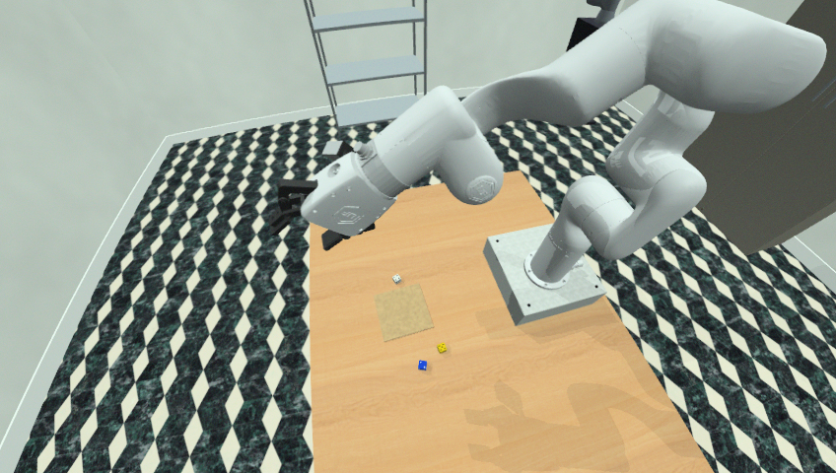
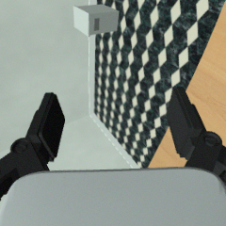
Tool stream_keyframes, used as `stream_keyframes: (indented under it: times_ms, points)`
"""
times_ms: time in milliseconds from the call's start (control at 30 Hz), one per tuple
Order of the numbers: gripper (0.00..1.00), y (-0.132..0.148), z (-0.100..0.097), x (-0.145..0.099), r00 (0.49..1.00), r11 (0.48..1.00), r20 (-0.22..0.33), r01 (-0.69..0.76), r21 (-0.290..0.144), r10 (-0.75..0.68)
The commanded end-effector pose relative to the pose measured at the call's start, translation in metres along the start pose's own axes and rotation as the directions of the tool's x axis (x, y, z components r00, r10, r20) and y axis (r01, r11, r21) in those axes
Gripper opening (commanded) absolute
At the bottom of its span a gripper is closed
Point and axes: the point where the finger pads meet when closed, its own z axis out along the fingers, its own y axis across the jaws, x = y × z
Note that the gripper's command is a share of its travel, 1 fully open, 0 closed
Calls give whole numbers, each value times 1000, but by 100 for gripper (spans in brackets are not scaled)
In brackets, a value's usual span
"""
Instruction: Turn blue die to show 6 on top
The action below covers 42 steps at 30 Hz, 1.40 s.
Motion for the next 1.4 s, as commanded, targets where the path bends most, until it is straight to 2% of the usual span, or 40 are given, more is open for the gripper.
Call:
stream_keyframes:
  times_ms: [0,33,67,133,167,200,233,267,300,333,367,467,500,533,700,733,867,900,933,1000,1067,1133,1233,1367]
  points:
    - [100,39,21,19,994,985,-28,-107,-132,104]
    - [100,43,22,20,993,983,-31,-117,-143,113]
    - [100,56,27,25,988,971,-45,-152,-182,146]
    - [100,74,32,32,980,952,-65,-198,-232,188]
    - [100,77,33,33,979,950,-68,-204,-238,194]
    - [100,92,36,38,970,929,-88,-243,-278,228]
    - [100,101,38,41,964,916,-101,-266,-300,247]
    - [100,109,40,44,958,903,-113,-287,-320,264]
    - [100,110,40,44,958,902,-114,-288,-321,265]
    - [100,127,42,49,943,872,-142,-332,-361,300]
    - [100,136,43,52,935,854,-157,-354,-381,317]
    - [100,141,44,53,931,845,-165,-365,-391,326]
    - [100,168,45,61,902,784,-217,-433,-445,374]
    - [100,170,45,61,900,781,-219,-436,-447,377]
    - [100,214,43,71,841,662,-315,-541,-519,441]
    - [100,219,42,72,833,648,-326,-552,-525,447]
    - [100,257,36,79,772,529,-415,-634,-564,482]
    - [100,258,36,79,770,525,-418,-636,-565,483]
    - [100,273,32,81,742,473,-456,-667,-576,492]
    - [100,273,32,81,742,473,-456,-667,-576,492]
    - [100,295,26,83,697,390,-515,-711,-585,499]
    - [100,309,21,84,668,337,-551,-736,-587,500]
    - [100,317,18,84,651,305,-572,-750,-587,499]
    - [100,317,18,85,649,303,-574,-751,-587,499]
